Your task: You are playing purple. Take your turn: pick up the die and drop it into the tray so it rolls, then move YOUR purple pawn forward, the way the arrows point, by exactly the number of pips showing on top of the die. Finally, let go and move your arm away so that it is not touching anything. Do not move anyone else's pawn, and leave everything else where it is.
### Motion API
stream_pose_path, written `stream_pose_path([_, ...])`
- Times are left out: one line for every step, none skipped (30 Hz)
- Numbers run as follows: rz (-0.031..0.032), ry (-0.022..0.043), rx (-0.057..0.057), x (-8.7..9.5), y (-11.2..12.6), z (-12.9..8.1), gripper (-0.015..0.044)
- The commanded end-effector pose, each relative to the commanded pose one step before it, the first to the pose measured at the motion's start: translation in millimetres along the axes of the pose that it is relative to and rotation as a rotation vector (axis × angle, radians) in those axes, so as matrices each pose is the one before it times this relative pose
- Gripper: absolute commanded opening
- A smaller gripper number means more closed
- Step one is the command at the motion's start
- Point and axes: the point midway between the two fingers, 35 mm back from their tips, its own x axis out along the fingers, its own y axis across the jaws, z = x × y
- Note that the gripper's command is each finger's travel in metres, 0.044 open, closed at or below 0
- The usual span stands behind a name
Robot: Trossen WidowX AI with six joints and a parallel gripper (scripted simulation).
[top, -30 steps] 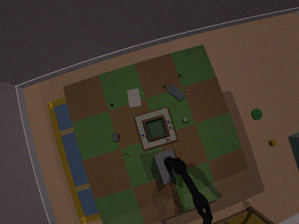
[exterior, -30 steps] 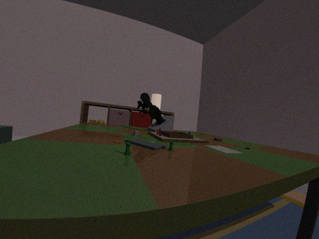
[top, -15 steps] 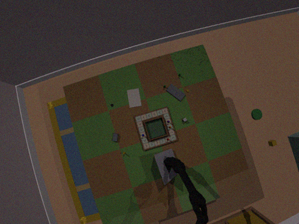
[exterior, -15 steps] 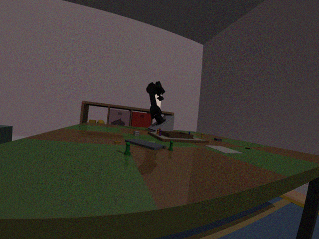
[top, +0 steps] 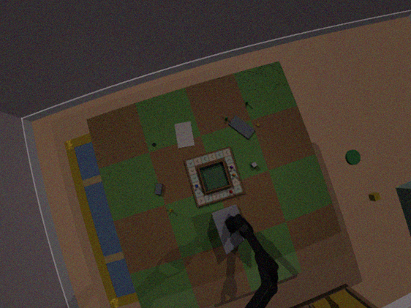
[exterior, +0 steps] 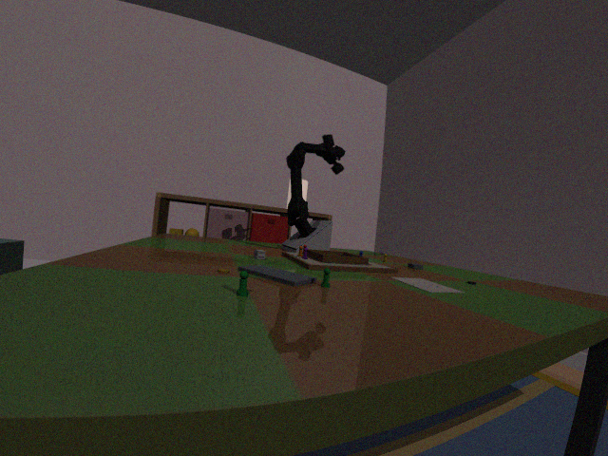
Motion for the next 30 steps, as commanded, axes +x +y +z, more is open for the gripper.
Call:
stream_pose_path([-0.03967,-0.08995,-0.0166,-29.47,-13.93,32.10,0.0275])
stream_pose_path([-0.01465,-0.03160,-0.0047,-9.79,-6.35,12.57,0.0275])
stream_pose_path([-0.01682,-0.03409,-0.0050,-10.59,-7.32,13.63,0.0275])
stream_pose_path([-0.01763,-0.03353,-0.0048,-10.42,-7.72,13.48,0.0275])
stream_pose_path([-0.01842,-0.03295,-0.0046,-10.25,-8.11,13.33,0.0275])
stream_pose_path([-0.01919,-0.03234,-0.0044,-10.08,-8.50,13.16,0.0275])
stream_pose_path([-0.01995,-0.03171,-0.0042,-9.90,-8.88,12.97,0.0275])
stream_pose_path([-0.02070,-0.03106,-0.0041,-9.73,-9.26,12.78,0.0275])
stream_pose_path([-0.02143,-0.03039,-0.0039,-9.55,-9.63,12.57,0.0275])
stream_pose_path([-0.02214,-0.02969,-0.0037,-9.37,-9.99,12.34,0.0275])
stream_pose_path([-0.02284,-0.02898,-0.0035,-9.20,-10.35,12.10,0.0275])
stream_pose_path([-0.02541,-0.02962,-0.0027,-8.84,-11.22,12.07,0.0275])
stream_pose_path([-0.02613,-0.02882,-0.0025,-8.64,-11.59,11.82,0.0275])
stream_pose_path([-0.02681,-0.02797,-0.0023,-8.43,-11.94,11.54,0.0275])
stream_pose_path([-0.02748,-0.02710,-0.0021,-8.22,-12.28,11.26,0.0275])
stream_pose_path([-0.02812,-0.02620,-0.0020,-8.01,-12.61,10.96,0.0275])
stream_pose_path([-0.02873,-0.02529,-0.0018,-7.80,-12.93,10.64,0.0275])
stream_pose_path([-0.02932,-0.02436,-0.0016,-7.59,-13.25,10.32,0.0275])
stream_pose_path([-0.02989,-0.02341,-0.0015,-7.38,-13.55,9.98,0.0275])
stream_pose_path([-0.03044,-0.02244,-0.0013,-7.16,-13.84,9.63,0.0275])
stream_pose_path([-0.03095,-0.02145,-0.0012,-6.95,-14.11,9.27,0.0275])
stream_pose_path([-0.00961,-0.00799,0.0147,-1.49,-4.24,2.03,0.0275])
stream_pose_path([-0.01678,-0.01425,0.0259,-2.61,-7.45,3.62,0.0275])
stream_pose_path([-0.02154,-0.01886,0.0338,-3.33,-9.66,4.83,0.0275])
stream_pose_path([-0.03083,-0.02314,0.0121,-5.86,-14.07,8.96,0.0275])
stream_pose_path([-0.02758,-0.01839,-0.0020,-5.36,-12.66,8.42,0.0275])
stream_pose_path([-0.02795,-0.01752,-0.0020,-5.19,-12.86,8.09,0.0275])
stream_pose_path([-0.02828,-0.01662,-0.0020,-5.01,-13.04,7.75,0.0275])
stream_pose_path([-0.02863,-0.01574,-0.0019,-4.85,-13.23,7.42,0.0275])
stream_pose_path([-0.02897,-0.01486,-0.0018,-4.68,-13.41,7.07,0.0275])
